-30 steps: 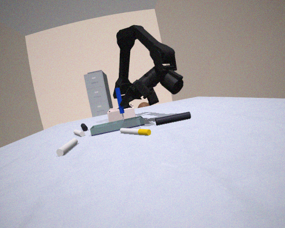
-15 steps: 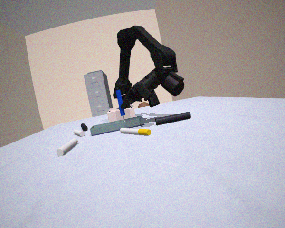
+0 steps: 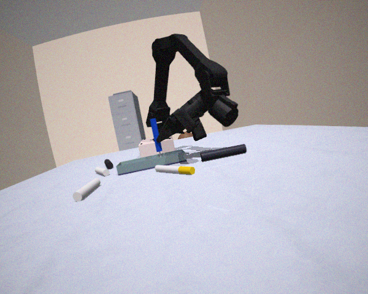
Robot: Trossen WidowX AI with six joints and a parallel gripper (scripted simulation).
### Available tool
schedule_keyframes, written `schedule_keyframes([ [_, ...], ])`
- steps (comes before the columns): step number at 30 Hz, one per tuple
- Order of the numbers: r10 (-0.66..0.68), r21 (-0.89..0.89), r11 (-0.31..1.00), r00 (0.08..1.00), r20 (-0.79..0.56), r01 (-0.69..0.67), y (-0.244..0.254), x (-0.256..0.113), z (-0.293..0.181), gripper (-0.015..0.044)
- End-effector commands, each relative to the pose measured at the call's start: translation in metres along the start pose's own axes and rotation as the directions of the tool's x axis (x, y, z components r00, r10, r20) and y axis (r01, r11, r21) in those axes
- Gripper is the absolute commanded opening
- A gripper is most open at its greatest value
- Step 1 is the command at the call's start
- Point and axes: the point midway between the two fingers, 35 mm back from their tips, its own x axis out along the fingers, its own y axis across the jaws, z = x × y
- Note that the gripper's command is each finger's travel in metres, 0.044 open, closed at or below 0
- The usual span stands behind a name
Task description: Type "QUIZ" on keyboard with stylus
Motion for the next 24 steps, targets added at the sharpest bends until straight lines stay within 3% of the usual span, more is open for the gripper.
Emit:
schedule_keyframes([
  [1, -0.003, -0.003, 1.0, 1.0, -0.004, 0.003, 0.0, 0.001, 0.001, 0.0081],
  [12, -0.003, -0.003, 1.0, 1.0, -0.004, 0.003, 0.0, 0.001, 0.0, 0.0081],
  [24, -0.003, -0.003, 1.0, 1.0, -0.003, 0.003, 0.0, -0.018, -0.032, 0.0081],
])
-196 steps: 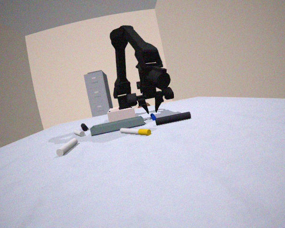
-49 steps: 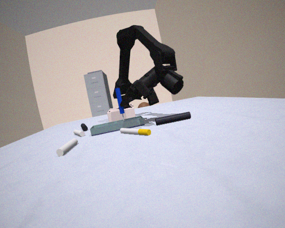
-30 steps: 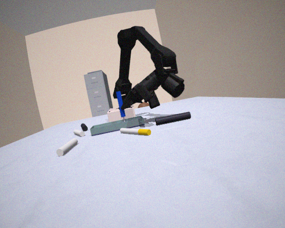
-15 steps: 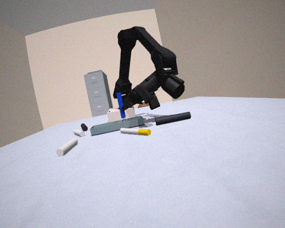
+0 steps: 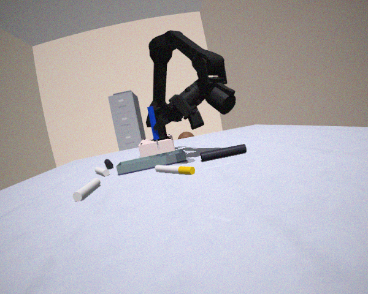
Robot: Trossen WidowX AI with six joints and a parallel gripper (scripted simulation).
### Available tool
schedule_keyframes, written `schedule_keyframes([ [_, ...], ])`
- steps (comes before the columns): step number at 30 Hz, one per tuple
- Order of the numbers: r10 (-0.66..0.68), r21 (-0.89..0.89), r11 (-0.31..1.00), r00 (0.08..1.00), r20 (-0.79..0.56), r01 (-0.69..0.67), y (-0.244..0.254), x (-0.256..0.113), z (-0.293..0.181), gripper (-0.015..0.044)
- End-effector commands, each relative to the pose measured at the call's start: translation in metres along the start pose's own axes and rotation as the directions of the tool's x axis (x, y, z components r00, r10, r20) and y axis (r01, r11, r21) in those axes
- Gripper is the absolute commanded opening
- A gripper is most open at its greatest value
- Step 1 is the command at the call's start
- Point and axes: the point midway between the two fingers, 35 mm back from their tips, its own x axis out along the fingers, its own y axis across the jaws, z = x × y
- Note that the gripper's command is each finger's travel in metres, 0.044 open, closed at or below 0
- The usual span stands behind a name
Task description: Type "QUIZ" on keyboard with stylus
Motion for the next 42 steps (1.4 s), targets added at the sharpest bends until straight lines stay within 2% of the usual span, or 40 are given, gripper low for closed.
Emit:
schedule_keyframes([
  [1, 0.0, 0.0, 1.0, 1.0, 0.0, 0.0, 0.0, 0.0, 0.0, 0.0084],
  [7, 0.0, 0.0, 1.0, 1.0, 0.0, 0.0, 0.0, 0.0, 0.0, 0.0044],
  [9, 0.0, 0.0, 1.0, 1.0, 0.0, 0.0, 0.0, 0.002, -0.001, 0.0],
  [23, 0.001, 0.0, 1.0, 1.0, -0.01, -0.001, 0.017, 0.049, -0.034, 0.0],
  [42, 0.001, 0.0, 1.0, 1.0, -0.009, -0.001, 0.018, 0.06, -0.017, 0.0],
])
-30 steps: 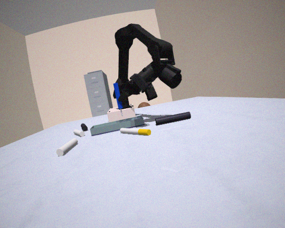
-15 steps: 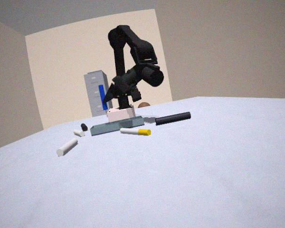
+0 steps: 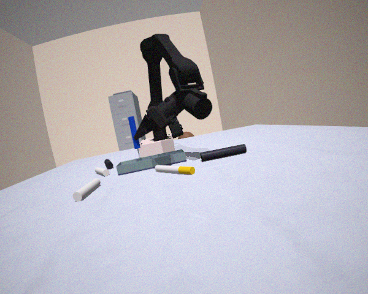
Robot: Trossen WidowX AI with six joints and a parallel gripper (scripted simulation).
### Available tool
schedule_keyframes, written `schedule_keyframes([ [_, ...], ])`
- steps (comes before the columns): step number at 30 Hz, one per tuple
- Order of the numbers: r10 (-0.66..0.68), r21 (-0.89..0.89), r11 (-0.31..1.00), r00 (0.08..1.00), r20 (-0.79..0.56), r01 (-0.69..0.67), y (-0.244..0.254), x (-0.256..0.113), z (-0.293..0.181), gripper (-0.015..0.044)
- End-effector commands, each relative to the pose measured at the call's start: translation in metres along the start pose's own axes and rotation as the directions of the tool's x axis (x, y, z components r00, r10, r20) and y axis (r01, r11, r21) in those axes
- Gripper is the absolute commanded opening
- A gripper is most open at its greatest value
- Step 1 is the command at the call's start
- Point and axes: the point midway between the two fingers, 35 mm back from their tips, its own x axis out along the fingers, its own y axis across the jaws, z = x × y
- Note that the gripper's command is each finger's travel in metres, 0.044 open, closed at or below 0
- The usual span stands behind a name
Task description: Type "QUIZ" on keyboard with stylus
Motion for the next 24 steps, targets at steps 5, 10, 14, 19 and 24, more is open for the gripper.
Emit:
schedule_keyframes([
  [5, -0.001, -0.007, 1.0, 1.0, -0.004, 0.001, 0.0008, 0.0008, 0.0001, 0.0],
  [10, -0.001, -0.007, 1.0, 1.0, -0.004, 0.001, 0.0008, 0.0008, 0.0001, 0.0],
  [14, -0.001, -0.007, 1.0, 1.0, -0.004, 0.001, 0.0018, 0.0015, 0.0004, 0.0079],
  [19, -0.001, -0.007, 1.0, 1.0, -0.004, 0.001, 0.0022, 0.0033, 0.003, 0.0081],
  [24, -0.001, -0.007, 1.0, 1.0, -0.004, 0.001, 0.0022, 0.0034, 0.0032, 0.0081],
])
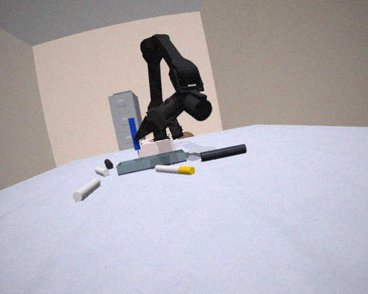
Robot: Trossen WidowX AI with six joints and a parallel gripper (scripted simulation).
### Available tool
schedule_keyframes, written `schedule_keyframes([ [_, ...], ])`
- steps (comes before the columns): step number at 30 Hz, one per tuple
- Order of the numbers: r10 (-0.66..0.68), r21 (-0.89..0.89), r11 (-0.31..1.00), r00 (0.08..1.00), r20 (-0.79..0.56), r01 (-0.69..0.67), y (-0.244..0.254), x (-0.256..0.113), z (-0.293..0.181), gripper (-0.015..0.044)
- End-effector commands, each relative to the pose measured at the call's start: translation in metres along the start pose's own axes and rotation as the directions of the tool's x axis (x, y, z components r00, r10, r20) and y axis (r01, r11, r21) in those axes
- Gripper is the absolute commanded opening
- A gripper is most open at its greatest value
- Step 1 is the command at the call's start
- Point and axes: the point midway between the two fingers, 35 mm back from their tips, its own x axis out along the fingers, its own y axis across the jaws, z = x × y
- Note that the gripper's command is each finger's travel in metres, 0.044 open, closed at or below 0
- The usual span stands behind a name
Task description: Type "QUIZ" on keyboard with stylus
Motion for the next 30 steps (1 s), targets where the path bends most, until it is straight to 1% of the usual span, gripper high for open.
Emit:
schedule_keyframes([
  [1, -0.001, -0.007, 1.0, 1.0, -0.005, 0.001, 0.001, 0.001, 0.0, 0.0081],
  [30, -0.001, -0.007, 1.0, 1.0, -0.005, 0.001, 0.001, 0.008, 0.012, 0.0081],
])
